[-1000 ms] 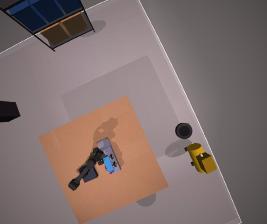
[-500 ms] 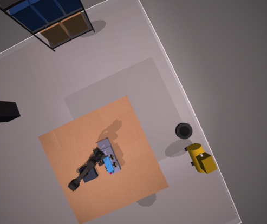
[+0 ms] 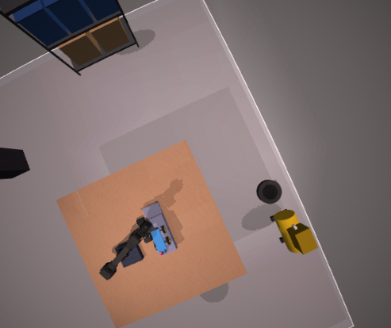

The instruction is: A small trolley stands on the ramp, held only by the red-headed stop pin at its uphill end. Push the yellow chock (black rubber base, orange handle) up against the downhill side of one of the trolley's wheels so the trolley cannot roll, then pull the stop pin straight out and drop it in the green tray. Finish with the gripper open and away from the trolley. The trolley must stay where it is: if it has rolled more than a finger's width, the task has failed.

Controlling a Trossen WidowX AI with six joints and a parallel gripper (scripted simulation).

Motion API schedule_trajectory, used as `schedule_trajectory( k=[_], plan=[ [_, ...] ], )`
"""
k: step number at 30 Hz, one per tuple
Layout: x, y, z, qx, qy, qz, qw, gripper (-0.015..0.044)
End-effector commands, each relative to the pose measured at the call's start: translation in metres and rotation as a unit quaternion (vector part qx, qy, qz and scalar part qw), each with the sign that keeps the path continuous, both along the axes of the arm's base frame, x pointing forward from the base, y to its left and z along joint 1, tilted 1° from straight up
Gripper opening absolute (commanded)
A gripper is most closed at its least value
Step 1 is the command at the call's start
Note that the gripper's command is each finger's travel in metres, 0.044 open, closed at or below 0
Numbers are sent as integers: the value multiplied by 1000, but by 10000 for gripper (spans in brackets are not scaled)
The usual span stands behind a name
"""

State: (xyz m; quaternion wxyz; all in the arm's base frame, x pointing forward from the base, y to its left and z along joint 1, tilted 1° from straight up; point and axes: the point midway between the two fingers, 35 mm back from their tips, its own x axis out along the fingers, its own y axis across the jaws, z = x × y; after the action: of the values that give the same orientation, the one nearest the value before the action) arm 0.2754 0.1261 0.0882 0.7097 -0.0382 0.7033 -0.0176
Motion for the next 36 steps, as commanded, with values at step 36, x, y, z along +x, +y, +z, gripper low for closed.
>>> schedule_trajectory(
  k=[36],
  plan=[
    [17,-27,69,-37,-18,166,985,190]
  ],
)
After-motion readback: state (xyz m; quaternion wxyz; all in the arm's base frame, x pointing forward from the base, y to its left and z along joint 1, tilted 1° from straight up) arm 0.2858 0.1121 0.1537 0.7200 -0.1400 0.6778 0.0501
